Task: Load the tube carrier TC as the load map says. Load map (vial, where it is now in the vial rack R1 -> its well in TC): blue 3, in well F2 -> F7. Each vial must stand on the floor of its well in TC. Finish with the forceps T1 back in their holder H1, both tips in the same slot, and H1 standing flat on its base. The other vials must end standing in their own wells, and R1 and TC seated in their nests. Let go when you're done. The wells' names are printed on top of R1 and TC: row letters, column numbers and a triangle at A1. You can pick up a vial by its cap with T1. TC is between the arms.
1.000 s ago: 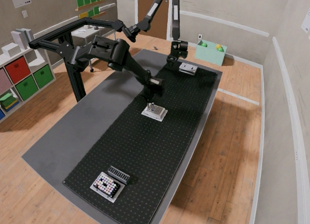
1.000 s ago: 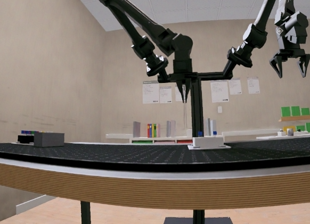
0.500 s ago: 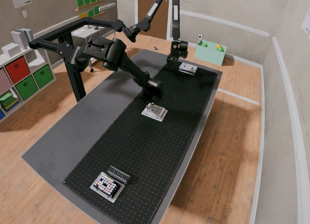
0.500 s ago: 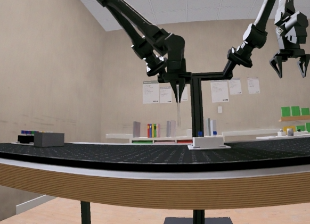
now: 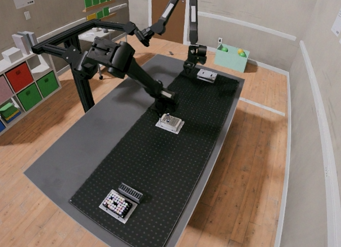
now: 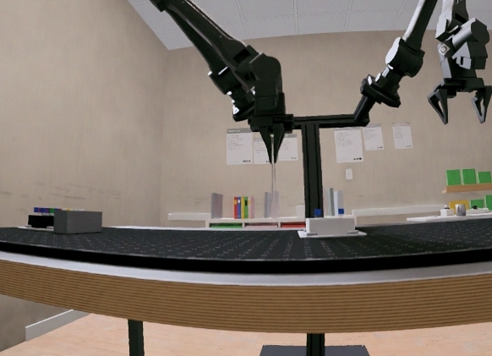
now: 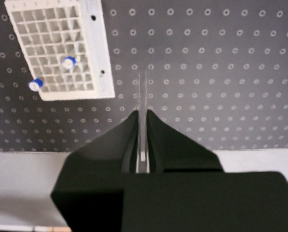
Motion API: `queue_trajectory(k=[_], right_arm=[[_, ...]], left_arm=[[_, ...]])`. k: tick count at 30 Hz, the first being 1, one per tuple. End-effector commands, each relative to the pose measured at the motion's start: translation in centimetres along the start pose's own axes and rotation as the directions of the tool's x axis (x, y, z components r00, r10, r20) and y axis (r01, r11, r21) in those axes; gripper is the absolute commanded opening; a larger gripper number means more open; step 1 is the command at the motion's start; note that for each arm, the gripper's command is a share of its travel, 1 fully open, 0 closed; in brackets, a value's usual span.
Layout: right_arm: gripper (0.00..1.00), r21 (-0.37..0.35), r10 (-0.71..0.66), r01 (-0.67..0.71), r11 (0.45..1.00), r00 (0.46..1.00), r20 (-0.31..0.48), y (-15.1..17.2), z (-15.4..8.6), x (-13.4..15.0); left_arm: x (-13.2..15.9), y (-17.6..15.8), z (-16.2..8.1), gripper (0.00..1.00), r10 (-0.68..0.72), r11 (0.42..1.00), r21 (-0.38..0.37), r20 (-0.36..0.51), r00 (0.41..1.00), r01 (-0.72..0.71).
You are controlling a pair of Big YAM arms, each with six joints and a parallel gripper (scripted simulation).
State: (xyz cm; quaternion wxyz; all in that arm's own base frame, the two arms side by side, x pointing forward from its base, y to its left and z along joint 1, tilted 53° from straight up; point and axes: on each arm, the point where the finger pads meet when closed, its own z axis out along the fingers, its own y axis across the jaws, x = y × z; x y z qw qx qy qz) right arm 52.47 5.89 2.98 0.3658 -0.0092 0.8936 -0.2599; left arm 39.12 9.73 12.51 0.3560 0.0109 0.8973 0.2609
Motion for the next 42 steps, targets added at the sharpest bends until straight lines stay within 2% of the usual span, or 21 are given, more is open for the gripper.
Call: queue_trajectory(k=[1,5,6,8,22,23,25,30,34,39,40,42], right_arm=[[0.07,0.009,-0.005,0.006,1.0,1.0,-0.008,-1.3,0.5,0.3],[0.07,0.009,0.002,-0.002,1.0,1.0,0.001,-1.9,0.2,-0.2],[0.07,0.009,-0.013,0.013,1.0,1.0,-0.018,-1.6,0.8,0.7],[0.07,0.009,0.003,-0.003,1.0,1.0,0.003,-2.4,0.2,-0.3],[0.07,0.009,-0.002,0.002,1.0,1.0,-0.002,-4.4,0.1,-0.4],[0.07,0.009,-0.017,0.017,1.0,1.0,-0.021,-4.0,0.7,0.5],[0.07,0.009,-0.004,0.004,1.0,1.0,-0.005,-4.9,0.1,-0.4],[0.07,0.009,-0.005,0.005,1.0,1.0,-0.006,-5.7,0.1,-0.5],[0.07,0.008,-0.016,0.016,1.0,1.0,-0.021,-6.1,0.4,0.1],[0.07,0.009,-0.008,0.008,1.0,1.0,-0.011,-6.8,0.1,-0.5],[0.07,0.008,-0.019,0.019,1.0,0.999,-0.026,-6.5,0.6,0.3],[0.07,0.009,-0.008,0.008,1.0,1.0,-0.01,-7.3,0.0,-0.5]], left_arm=[[-0.4,0.1,-0.1,1.0,0.001,1.0,-0.003,0.013,1.0,-0.001],[-0.4,0.1,-0.1,1.0,0.001,1.0,-0.003,0.013,1.0,-0.001],[-0.4,0.1,-0.1,1.0,0.001,1.0,-0.003,0.013,1.0,-0.001],[-0.4,0.1,-0.1,1.0,0.001,1.0,-0.003,0.013,1.0,-0.001],[-0.4,0.1,-0.1,1.0,0.001,1.0,-0.003,0.013,1.0,-0.001],[-0.4,0.1,-0.1,1.0,0.001,1.0,-0.003,0.013,1.0,-0.001],[-0.4,0.1,-0.1,1.0,0.001,1.0,-0.003,0.013,1.0,-0.001],[-0.4,0.1,-0.1,1.0,0.001,1.0,-0.003,0.013,1.0,-0.001],[-0.4,0.1,-0.1,1.0,0.001,1.0,-0.003,0.013,1.0,-0.001],[-0.4,0.1,-0.1,1.0,0.001,1.0,-0.003,0.013,1.0,-0.001],[-0.4,0.1,-0.1,1.0,0.001,1.0,-0.003,0.013,1.0,-0.001],[-0.4,0.1,-0.1,1.0,0.001,1.0,-0.003,0.013,1.0,-0.001]])
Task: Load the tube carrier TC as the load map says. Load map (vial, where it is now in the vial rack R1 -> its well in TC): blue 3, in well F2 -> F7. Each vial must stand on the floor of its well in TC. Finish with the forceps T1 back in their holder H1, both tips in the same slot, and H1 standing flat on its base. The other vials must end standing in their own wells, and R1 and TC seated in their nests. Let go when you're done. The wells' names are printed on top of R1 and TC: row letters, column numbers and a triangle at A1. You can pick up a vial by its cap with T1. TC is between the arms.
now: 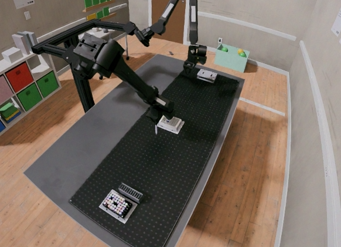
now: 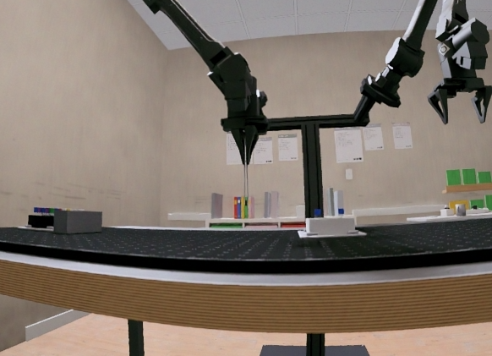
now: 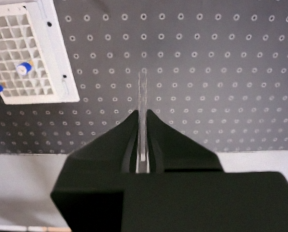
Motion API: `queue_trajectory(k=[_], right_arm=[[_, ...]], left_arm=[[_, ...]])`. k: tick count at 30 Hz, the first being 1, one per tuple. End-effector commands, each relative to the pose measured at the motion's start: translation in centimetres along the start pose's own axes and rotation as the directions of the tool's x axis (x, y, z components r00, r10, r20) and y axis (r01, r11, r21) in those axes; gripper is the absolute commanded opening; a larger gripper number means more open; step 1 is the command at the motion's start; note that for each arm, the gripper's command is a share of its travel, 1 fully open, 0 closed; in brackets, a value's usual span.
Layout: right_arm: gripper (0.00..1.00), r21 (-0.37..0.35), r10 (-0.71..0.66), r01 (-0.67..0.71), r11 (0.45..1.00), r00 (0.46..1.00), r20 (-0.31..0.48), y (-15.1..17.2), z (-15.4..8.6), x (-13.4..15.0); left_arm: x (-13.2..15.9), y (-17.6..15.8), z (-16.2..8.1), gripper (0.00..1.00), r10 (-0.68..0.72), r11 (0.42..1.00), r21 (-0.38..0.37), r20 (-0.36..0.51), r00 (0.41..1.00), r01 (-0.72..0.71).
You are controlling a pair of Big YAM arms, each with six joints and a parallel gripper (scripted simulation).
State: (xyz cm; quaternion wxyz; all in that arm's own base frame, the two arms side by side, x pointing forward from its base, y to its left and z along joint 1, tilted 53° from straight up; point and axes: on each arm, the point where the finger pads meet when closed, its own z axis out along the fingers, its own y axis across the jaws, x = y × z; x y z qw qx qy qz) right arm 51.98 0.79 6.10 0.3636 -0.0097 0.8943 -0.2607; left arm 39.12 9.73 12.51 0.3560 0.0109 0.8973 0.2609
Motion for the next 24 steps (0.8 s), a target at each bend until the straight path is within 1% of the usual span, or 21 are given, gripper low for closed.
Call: queue_trajectory(k=[1,6,9,14,15,17,20,24], right_arm=[[0.07,0.008,-0.006,0.006,1.0,1.0,-0.007,-1.5,-0.1,0.1],[0.07,0.009,-0.004,0.004,1.0,1.0,-0.003,-2.4,-0.1,-0.2],[0.07,0.007,-0.015,0.015,1.0,1.0,-0.02,-2.5,0.2,0.5],[0.07,0.008,-0.005,0.005,1.0,1.0,-0.006,-3.3,-0.2,-0.1],[0.07,0.006,-0.015,0.016,1.0,1.0,-0.021,-3.1,0.4,0.4],[0.07,0.008,-0.006,0.006,1.0,1.0,-0.007,-3.8,-0.2,-0.2],[0.07,0.009,-0.003,0.003,1.0,1.0,-0.001,-4.3,-0.2,-0.4],[0.07,0.007,-0.011,0.011,1.0,1.0,-0.013,-4.8,0.0,-0.1]], left_arm=[[-0.4,0.1,-0.1,1.0,0.001,1.0,-0.003,0.013,1.0,-0.001],[-0.4,0.1,-0.1,1.0,0.001,1.0,-0.003,0.013,1.0,-0.001],[-0.4,0.1,-0.1,1.0,0.001,1.0,-0.003,0.013,1.0,-0.001],[-0.4,0.1,-0.1,1.0,0.001,1.0,-0.003,0.013,1.0,-0.001],[-0.4,0.1,-0.1,1.0,0.001,1.0,-0.003,0.013,1.0,-0.001],[-0.4,0.1,-0.1,1.0,0.001,1.0,-0.003,0.013,1.0,-0.001],[-0.4,0.1,-0.1,1.0,0.001,1.0,-0.003,0.013,1.0,-0.001],[-0.4,0.1,-0.1,1.0,0.001,1.0,-0.003,0.013,1.0,-0.001]])
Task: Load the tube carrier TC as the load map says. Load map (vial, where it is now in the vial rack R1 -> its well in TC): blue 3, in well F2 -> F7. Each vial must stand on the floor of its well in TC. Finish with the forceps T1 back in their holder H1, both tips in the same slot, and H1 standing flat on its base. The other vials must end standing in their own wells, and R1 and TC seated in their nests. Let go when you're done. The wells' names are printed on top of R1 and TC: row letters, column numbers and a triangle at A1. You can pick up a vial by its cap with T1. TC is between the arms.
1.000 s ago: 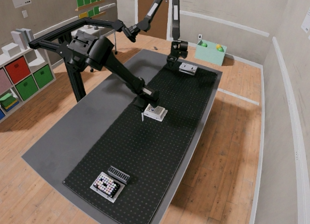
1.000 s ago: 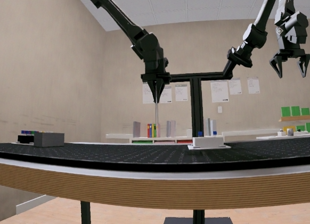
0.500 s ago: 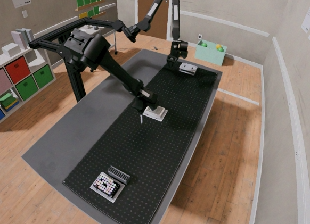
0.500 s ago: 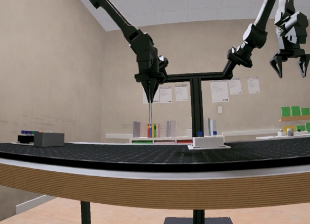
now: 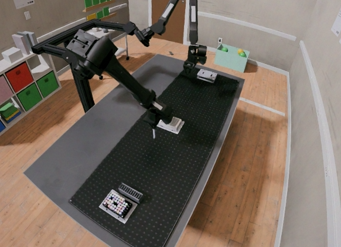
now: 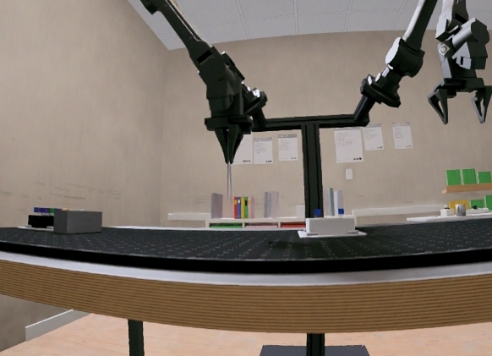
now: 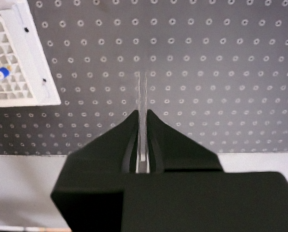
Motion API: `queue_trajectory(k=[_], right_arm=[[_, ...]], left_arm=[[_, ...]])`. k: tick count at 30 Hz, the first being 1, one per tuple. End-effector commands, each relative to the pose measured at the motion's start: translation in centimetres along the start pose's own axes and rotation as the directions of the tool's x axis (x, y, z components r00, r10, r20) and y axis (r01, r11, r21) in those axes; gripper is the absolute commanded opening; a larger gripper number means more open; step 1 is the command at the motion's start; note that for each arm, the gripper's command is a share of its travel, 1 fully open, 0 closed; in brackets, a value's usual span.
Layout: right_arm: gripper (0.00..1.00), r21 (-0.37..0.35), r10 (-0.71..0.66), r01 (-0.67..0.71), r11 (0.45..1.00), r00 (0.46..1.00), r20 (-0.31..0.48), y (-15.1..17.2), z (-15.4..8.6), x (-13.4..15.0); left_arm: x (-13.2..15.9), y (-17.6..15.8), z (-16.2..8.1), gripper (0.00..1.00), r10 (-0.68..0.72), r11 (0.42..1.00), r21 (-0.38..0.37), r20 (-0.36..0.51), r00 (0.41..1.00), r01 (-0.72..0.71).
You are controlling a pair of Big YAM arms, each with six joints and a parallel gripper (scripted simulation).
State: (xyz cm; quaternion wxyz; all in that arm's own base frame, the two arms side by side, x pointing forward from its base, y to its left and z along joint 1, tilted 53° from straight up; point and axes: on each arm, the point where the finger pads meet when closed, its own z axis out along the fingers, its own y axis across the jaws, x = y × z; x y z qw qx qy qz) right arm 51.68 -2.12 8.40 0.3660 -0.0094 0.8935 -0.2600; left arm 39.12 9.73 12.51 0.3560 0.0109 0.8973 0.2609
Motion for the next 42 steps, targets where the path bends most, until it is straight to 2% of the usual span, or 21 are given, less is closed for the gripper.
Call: queue_trajectory(k=[1,12,18,22,35,41,42], right_arm=[[0.07,0.007,-0.017,0.017,1.0,1.0,-0.024,-1.1,0.4,0.8],[0.07,0.01,-0.004,0.005,1.0,1.0,-0.003,-3.0,0.0,-0.2],[0.07,0.006,-0.017,0.017,1.0,1.0,-0.024,-3.6,0.4,0.5],[0.07,0.01,-0.006,0.006,1.0,1.0,-0.006,-4.6,-0.1,-0.3],[0.07,0.007,-0.014,0.014,1.0,1.0,-0.018,-6.1,0.3,-0.2],[0.07,0.012,-0.003,0.003,1.0,1.0,0.003,-7.3,-0.2,-1.1],[0.07,0.007,-0.012,0.012,1.0,1.0,-0.015,-6.9,0.5,-0.4]], left_arm=[[-0.4,0.1,-0.1,1.0,0.001,1.0,-0.003,0.013,1.0,-0.001],[-0.4,0.1,-0.1,1.0,0.001,1.0,-0.003,0.013,1.0,-0.001],[-0.4,0.1,-0.1,1.0,0.001,1.0,-0.003,0.013,1.0,-0.001],[-0.4,0.1,-0.1,1.0,0.001,1.0,-0.003,0.013,1.0,-0.001],[-0.4,0.1,-0.1,1.0,0.001,1.0,-0.003,0.013,1.0,-0.001],[-0.4,0.1,-0.1,1.0,0.001,1.0,-0.003,0.013,1.0,-0.001],[-0.4,0.1,-0.1,1.0,0.001,1.0,-0.003,0.013,1.0,-0.001]])
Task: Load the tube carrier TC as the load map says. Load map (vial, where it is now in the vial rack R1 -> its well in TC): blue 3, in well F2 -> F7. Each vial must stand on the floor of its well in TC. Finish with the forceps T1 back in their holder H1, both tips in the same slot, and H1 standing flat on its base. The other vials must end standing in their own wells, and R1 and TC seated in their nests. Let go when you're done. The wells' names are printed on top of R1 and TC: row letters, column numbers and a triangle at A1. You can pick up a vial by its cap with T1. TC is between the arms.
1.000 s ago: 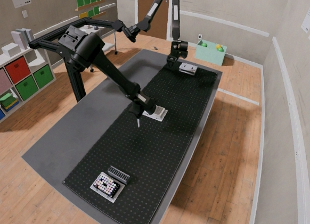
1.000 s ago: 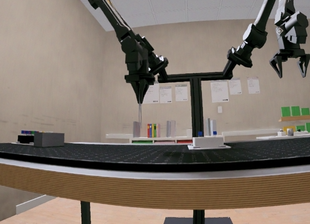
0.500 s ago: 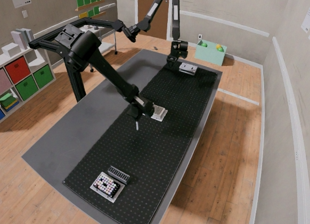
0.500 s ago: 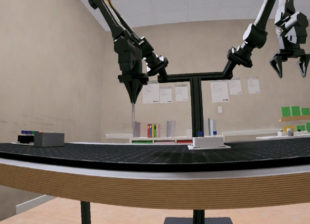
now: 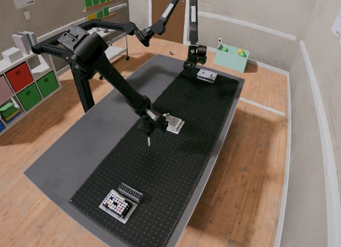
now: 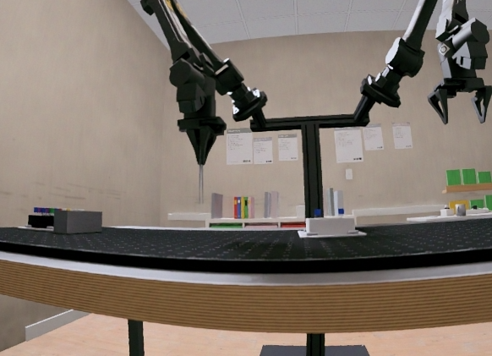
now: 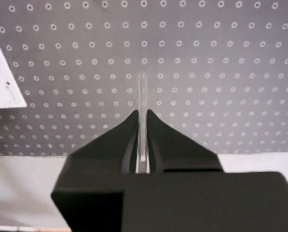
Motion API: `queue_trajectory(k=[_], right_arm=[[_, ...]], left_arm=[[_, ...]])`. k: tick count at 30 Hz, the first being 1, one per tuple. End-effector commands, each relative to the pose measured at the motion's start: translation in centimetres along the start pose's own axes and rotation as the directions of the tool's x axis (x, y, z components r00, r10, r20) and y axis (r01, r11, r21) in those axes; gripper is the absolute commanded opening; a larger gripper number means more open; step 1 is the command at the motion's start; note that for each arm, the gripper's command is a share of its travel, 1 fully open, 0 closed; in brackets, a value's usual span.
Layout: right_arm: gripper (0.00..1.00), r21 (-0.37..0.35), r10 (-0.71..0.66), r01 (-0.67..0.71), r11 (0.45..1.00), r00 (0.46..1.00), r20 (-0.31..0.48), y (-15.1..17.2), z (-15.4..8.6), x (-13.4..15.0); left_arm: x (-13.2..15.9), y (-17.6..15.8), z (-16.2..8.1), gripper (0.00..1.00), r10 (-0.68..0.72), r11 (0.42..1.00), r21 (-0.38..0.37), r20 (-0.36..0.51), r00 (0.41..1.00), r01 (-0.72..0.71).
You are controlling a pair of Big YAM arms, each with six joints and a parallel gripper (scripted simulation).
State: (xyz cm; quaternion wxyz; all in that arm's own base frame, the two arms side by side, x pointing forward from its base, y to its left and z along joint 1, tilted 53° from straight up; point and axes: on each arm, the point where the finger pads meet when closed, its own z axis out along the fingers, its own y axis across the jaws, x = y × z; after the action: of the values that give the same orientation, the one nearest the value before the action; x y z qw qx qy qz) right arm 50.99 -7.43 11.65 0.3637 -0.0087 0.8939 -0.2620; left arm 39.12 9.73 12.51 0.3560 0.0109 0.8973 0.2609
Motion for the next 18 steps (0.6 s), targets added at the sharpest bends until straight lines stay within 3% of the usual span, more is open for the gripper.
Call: queue_trajectory(k=[1,16,18], right_arm=[[0.07,0.003,-0.012,0.012,1.0,1.0,-0.011,-0.9,0.4,0.0],[0.07,0.008,-0.002,0.002,1.0,1.0,0.009,-3.5,-0.3,-0.9],[0.07,0.001,-0.014,0.014,1.0,1.0,-0.015,-3.2,0.6,-0.2]], left_arm=[[-0.4,0.1,-0.1,1.0,0.001,1.0,-0.003,0.013,1.0,-0.001],[-0.4,0.1,-0.1,1.0,0.001,1.0,-0.003,0.013,1.0,-0.001],[-0.4,0.1,-0.1,1.0,0.001,1.0,-0.003,0.013,1.0,-0.001]])
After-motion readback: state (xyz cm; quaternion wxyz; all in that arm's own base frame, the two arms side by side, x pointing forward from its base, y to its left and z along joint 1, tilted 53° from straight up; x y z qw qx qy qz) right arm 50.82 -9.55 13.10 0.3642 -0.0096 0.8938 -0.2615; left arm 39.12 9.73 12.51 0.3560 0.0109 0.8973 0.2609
